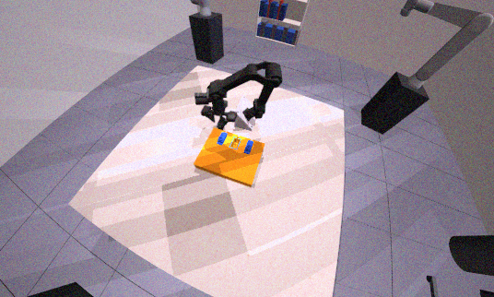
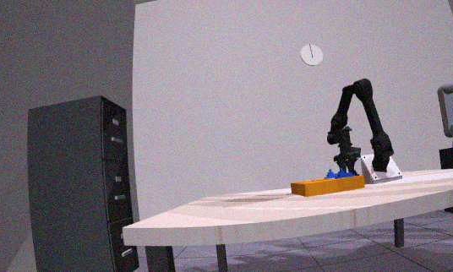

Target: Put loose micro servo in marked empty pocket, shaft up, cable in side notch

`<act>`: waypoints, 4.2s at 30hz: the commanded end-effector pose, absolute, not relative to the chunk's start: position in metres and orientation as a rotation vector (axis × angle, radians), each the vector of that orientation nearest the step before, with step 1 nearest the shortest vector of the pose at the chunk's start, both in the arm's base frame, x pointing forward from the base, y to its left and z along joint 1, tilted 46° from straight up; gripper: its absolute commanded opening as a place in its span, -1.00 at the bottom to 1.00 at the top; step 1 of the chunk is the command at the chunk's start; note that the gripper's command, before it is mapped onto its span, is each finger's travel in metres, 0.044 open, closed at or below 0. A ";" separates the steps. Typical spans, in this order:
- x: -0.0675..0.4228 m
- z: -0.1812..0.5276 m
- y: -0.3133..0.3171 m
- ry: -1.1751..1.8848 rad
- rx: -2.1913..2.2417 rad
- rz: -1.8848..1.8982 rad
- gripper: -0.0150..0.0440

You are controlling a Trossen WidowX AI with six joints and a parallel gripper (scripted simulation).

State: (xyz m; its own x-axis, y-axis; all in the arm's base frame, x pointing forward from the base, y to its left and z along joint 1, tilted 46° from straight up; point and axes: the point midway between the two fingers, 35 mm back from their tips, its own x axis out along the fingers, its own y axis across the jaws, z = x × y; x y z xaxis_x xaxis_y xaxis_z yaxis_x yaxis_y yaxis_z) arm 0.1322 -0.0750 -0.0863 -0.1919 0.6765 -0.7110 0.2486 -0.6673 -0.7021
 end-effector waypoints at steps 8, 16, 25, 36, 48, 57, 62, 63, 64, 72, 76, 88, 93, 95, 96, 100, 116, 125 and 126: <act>0.131 -0.087 -0.073 -1.072 -1.754 1.925 -0.14; 0.135 -0.079 -0.082 -1.071 -1.755 1.925 -0.49; 0.143 -0.042 -0.116 -1.070 -1.754 1.927 -0.49; 0.146 -0.029 -0.123 -1.070 -1.753 1.927 -0.49; 0.171 -0.033 -0.120 -1.071 -1.755 1.925 -0.49; 0.167 -0.016 -0.104 -1.072 -1.754 1.924 -0.49; 0.164 0.000 -0.088 -1.073 -1.752 1.923 -0.49; 0.163 0.004 -0.085 -1.073 -1.752 1.923 -0.49; 0.163 0.007 -0.082 -1.074 -1.751 1.923 -0.49; 0.157 0.032 -0.057 -1.075 -1.749 1.922 -0.49; 0.154 0.044 -0.045 -1.076 -1.747 1.921 -0.49; 0.151 0.058 -0.031 -1.175 -1.791 1.901 -0.49; 0.151 0.058 -0.031 -1.375 -1.875 1.849 -0.49; 0.151 0.058 -0.031 -1.457 -1.908 1.824 -0.49; 0.151 0.058 -0.031 -1.498 -1.924 1.811 -0.49; 0.151 0.058 -0.031 -1.665 -1.983 1.749 -0.49; 0.151 0.058 -0.031 -2.347 -2.159 1.382 -0.49; 0.151 0.058 -0.031 -2.729 -2.199 1.077 -0.49; 0.151 0.058 -0.031 -2.770 -2.200 1.039 -0.49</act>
